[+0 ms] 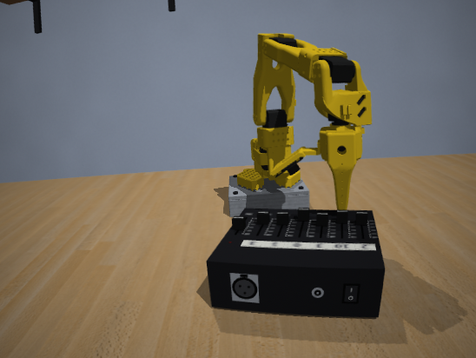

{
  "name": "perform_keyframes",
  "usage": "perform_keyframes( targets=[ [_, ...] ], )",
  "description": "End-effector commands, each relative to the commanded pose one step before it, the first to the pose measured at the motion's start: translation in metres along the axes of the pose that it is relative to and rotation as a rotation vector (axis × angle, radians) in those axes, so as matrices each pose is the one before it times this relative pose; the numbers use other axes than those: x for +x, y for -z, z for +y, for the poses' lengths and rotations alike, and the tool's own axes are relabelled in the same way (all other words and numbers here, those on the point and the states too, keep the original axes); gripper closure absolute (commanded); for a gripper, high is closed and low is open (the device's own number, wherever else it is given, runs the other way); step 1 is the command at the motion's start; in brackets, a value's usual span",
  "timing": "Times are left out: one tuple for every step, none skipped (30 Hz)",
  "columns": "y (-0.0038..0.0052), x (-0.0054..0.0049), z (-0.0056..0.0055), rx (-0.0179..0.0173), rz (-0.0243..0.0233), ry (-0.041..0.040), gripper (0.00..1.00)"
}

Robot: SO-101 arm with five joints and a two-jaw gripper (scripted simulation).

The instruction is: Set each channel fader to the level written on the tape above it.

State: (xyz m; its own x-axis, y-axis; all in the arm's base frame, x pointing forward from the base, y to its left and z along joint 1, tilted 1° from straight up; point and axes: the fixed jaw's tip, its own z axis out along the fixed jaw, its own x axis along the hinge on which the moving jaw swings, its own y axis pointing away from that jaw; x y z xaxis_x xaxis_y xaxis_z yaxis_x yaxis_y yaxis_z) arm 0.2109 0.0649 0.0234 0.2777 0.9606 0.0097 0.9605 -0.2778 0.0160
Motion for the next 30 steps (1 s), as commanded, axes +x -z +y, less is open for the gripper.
perform_keyframes(
  targets=[
    [-0.003130, -0.00198, 0.00064, 0.01574, -0.00954, 0.00146, 1.00],
    [-0.000001, 0.00000, 0.00019, 0.00000, 0.00000, 0.00000, 1.00],
    [0.000000, 0.00000, 0.00012, -0.00001, 0.00000, 0.00000, 1.00],
    [-0.000001, 0.00000, 0.00005, 0.00000, 0.00000, 0.00000, 1.00],
    [0.000001, 0.00000, 0.00001, -0.00001, 0.00000, 0.00000, 1.00],
    [0.000000, 0.00000, 0.00000, 0.00000, 0.00000, 0.00000, 1.00],
    [0.000000, 0.00000, 0.00000, 0.00000, 0.00000, 0.00000, 1.00],
    [0.000004, 0.00000, 0.00001, 0.00000, 0.00000, 0.00000, 1.00],
    [0.000027, 0.00000, 0.00005, -0.00001, 0.00000, 0.00000, 1.00],
    [0.000060, 0.00000, 0.00012, 0.00000, 0.00000, 0.00000, 1.00],
    [0.000101, 0.00001, 0.00019, -0.00001, 0.00001, 0.00000, 1.00],
    [0.000137, 0.00001, 0.00026, 0.00000, 0.00000, 0.00000, 1.00],
    [0.000168, 0.00001, 0.00032, -0.00001, 0.00001, 0.00000, 1.00],
    [0.000187, 0.00001, 0.00036, 0.00000, 0.00000, 0.00000, 1.00],
    [0.000195, 0.00001, 0.00037, -0.00001, 0.00001, 0.00000, 1.00],
    [0.000186, 0.00001, 0.00036, 0.00000, 0.00000, 0.00000, 1.00],
    [0.000168, 0.00001, 0.00032, -0.00001, 0.00001, 0.00000, 1.00],
    [0.000136, 0.00000, 0.00026, 0.00000, 0.00000, 0.00000, 1.00],
    [0.000100, 0.00000, 0.00019, -0.00001, 0.00001, 0.00000, 1.00],
    [0.000059, 0.00000, 0.00011, 0.00000, 0.00000, 0.00000, 1.00],
    [0.000026, 0.00000, 0.00005, -0.00001, 0.00000, 0.00000, 1.00],
    [0.000003, 0.00000, 0.00001, 0.00000, 0.00000, 0.00000, 1.00],
    [0.000000, 0.00000, 0.00000, 0.00000, 0.00000, 0.00000, 1.00],
    [0.000000, 0.00000, 0.00000, 0.00000, 0.00000, 0.00000, 1.00],
    [0.000001, 0.00000, 0.00001, -0.00001, 0.00000, 0.00000, 1.00],
    [0.000001, -0.00001, 0.00005, 0.00000, 0.00000, 0.00000, 1.00],
    [0.000004, -0.00001, 0.00012, -0.00001, 0.00000, 0.00000, 1.00],
    [0.000005, -0.00003, 0.00019, 0.00000, 0.00000, 0.00000, 1.00],
    [0.000008, -0.00003, 0.00027, -0.00001, 0.00001, 0.00000, 1.00],
    [0.000008, -0.00004, 0.00032, 0.00000, 0.00000, 0.00000, 1.00]
  ],
)
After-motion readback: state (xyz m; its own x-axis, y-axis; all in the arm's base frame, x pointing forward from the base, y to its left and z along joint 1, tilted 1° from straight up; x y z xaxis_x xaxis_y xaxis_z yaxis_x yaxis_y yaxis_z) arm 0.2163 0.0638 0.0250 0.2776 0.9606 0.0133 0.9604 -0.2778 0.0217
